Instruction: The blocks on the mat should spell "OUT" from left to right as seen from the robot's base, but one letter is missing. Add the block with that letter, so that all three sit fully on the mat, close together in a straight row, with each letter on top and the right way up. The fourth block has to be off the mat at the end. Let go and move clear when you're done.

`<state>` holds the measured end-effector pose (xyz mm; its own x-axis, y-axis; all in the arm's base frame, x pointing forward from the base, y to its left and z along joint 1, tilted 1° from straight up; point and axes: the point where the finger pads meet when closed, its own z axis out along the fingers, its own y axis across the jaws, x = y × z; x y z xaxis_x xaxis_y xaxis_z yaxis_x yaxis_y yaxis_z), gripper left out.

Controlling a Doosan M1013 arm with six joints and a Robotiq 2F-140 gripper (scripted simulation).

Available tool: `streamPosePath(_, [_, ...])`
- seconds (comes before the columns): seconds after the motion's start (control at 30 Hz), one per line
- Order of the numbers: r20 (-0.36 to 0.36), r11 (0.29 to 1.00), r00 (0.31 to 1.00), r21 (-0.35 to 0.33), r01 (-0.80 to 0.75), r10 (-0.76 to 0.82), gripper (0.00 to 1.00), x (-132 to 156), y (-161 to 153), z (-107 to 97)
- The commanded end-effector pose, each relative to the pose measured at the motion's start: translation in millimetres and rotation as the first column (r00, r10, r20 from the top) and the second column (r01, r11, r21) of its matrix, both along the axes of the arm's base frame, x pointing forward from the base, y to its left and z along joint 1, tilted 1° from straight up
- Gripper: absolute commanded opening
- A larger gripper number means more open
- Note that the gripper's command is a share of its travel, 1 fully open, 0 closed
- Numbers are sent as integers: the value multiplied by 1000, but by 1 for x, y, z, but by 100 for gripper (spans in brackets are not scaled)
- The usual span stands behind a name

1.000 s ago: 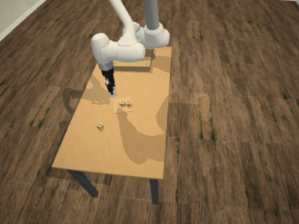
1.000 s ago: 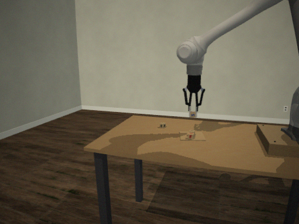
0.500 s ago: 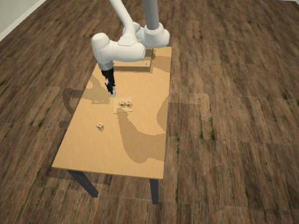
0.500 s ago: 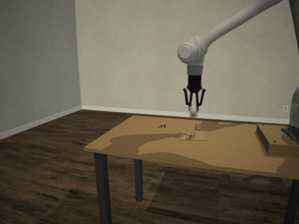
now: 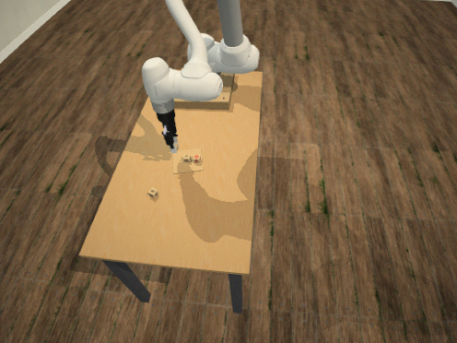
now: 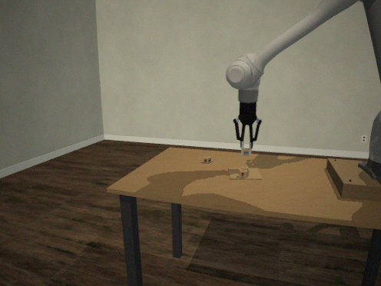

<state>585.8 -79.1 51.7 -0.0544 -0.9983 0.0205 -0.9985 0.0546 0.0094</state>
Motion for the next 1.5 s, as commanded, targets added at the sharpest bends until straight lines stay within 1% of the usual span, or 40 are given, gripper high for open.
streamPosePath(0.0, [0, 1000, 1000, 0, 0, 0, 16, 0, 0, -17])
streamPosePath(0.23, [0, 1000, 1000, 0, 0, 0, 16, 0, -1, -49])
streamPosePath(0.3, [0, 1000, 1000, 0, 0, 0, 16, 0, -1, -49])
streamPosePath(0.43, [0, 1000, 1000, 0, 0, 0, 16, 0, -1, -61])
streamPosePath(0.53, [0, 1000, 1000, 0, 0, 0, 16, 0, -1, -65])
streamPosePath(1.47, [0, 1000, 1000, 0, 0, 0, 16, 0, -1, -69])
